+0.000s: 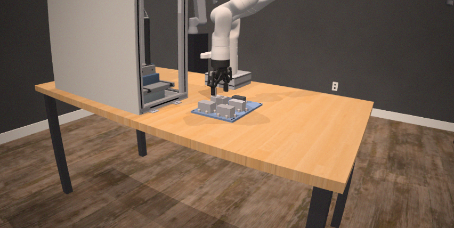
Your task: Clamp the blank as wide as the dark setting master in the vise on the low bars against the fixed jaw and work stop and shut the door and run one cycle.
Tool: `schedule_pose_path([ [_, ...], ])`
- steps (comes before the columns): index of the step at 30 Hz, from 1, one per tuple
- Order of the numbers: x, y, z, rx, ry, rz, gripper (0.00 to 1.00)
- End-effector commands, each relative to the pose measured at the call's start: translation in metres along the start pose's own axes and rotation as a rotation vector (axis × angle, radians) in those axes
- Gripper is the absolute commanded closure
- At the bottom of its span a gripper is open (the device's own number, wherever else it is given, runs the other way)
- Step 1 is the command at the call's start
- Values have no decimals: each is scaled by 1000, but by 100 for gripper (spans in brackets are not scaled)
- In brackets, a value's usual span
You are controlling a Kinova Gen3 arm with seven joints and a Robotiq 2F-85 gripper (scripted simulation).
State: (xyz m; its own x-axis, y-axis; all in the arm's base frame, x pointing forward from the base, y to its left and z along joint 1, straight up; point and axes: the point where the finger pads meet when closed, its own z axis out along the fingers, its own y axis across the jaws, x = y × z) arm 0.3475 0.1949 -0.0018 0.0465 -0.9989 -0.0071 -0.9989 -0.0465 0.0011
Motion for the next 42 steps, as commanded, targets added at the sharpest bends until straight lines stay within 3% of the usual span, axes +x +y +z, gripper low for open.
schedule_pose_path([
  [1,1,-1,1,6,2,-2,0],
  [42,0,-1,9,4,1,-2,0],
])
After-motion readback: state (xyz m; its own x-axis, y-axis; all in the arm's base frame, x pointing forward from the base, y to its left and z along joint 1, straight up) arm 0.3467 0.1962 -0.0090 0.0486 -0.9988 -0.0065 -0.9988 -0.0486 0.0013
